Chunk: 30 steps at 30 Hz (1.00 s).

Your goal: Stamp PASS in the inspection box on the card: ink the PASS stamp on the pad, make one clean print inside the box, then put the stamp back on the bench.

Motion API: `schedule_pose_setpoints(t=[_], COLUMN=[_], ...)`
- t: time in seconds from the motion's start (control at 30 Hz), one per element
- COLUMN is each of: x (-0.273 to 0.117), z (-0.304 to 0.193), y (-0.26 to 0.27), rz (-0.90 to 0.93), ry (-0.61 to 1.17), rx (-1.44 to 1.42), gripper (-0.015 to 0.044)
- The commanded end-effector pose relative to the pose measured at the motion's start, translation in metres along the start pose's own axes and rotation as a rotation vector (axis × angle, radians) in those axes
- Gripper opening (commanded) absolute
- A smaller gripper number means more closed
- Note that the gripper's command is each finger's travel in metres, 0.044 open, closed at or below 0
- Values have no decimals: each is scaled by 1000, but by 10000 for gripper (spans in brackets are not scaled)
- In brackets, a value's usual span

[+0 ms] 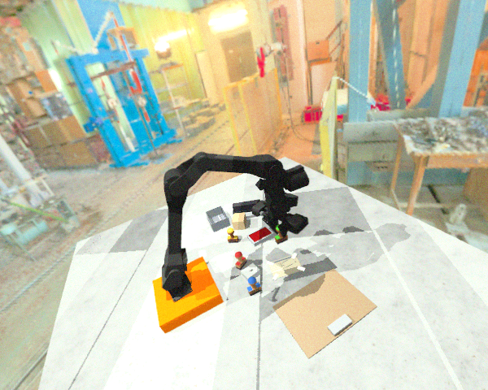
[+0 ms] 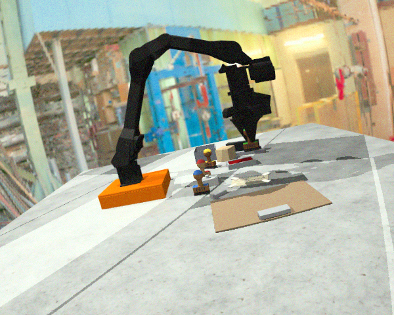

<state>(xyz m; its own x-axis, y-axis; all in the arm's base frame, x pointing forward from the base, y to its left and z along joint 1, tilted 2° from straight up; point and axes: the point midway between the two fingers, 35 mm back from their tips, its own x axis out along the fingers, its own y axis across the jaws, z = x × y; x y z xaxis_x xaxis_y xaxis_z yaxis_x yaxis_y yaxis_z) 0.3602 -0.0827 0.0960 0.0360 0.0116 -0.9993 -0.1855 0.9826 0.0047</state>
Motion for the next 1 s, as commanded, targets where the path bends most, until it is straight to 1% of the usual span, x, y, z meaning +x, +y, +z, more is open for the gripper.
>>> schedule_pose_setpoints(t=[0.0,0.2,0.97], x=[-2,-2,32], z=[11,23,25], y=[18,43,43], rz=[2,4,4], ry=[-5,-6,-6], rx=[3,5,5], gripper=[0,0,0])
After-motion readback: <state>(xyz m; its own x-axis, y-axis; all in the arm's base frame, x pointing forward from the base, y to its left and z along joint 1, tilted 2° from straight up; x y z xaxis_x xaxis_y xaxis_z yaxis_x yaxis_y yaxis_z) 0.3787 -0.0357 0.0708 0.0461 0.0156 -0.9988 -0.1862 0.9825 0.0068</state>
